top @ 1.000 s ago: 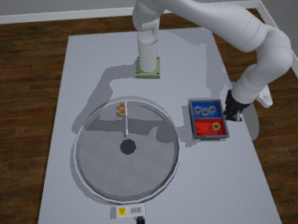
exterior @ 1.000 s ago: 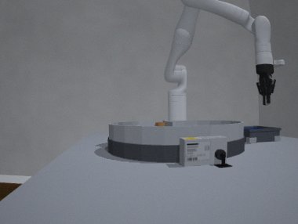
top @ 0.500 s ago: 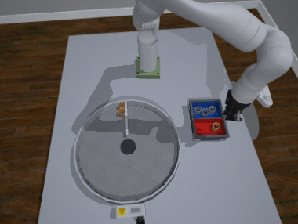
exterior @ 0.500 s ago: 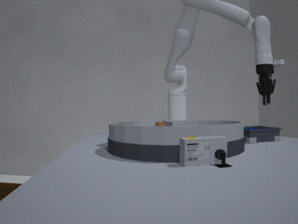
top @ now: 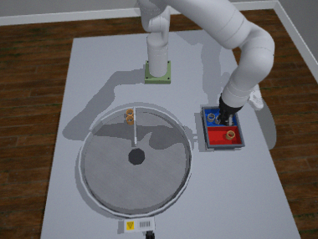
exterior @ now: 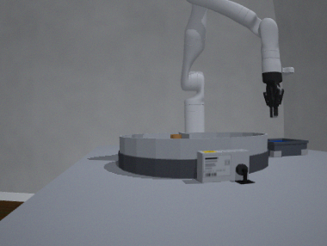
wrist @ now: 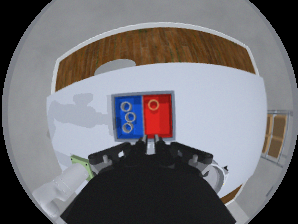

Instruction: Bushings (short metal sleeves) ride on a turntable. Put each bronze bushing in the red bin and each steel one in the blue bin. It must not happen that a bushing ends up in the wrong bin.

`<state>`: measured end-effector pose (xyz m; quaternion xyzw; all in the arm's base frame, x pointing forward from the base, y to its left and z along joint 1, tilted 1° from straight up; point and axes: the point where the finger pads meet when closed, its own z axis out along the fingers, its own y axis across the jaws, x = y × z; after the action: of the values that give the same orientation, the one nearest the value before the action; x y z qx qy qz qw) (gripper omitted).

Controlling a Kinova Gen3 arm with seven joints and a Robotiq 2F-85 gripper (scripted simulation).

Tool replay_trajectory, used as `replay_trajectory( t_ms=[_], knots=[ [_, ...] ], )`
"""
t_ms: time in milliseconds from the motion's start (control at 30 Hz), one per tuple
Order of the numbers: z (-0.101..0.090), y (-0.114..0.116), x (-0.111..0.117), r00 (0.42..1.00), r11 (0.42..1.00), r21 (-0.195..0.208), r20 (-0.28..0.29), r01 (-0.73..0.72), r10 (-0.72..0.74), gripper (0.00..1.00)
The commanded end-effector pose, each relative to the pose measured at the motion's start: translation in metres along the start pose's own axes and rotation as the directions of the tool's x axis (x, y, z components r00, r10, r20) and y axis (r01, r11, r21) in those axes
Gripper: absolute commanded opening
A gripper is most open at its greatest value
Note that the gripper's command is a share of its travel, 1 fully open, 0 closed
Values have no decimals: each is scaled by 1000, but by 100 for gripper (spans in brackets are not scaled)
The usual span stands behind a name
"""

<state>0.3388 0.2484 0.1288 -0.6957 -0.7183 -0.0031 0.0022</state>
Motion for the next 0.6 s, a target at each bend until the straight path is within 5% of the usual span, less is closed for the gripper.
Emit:
replay_trajectory(
  t_ms=[0, 167, 333, 433, 567],
  knots=[
    [-5, 6, -34, 999, 999, -14, 6, -36, 36, 14],
    [-5, 6, -34, 999, 999, -14, 6, -36, 36, 14],
    [-4, 1, -87, 999, 999, -14, 6, -36, 36, 14],
    [-4, 1, -87, 999, 999, -14, 6, -36, 36, 14],
    [-3, -4, -129, 999, 999, -14, 6, -36, 36, 14]
  ],
)
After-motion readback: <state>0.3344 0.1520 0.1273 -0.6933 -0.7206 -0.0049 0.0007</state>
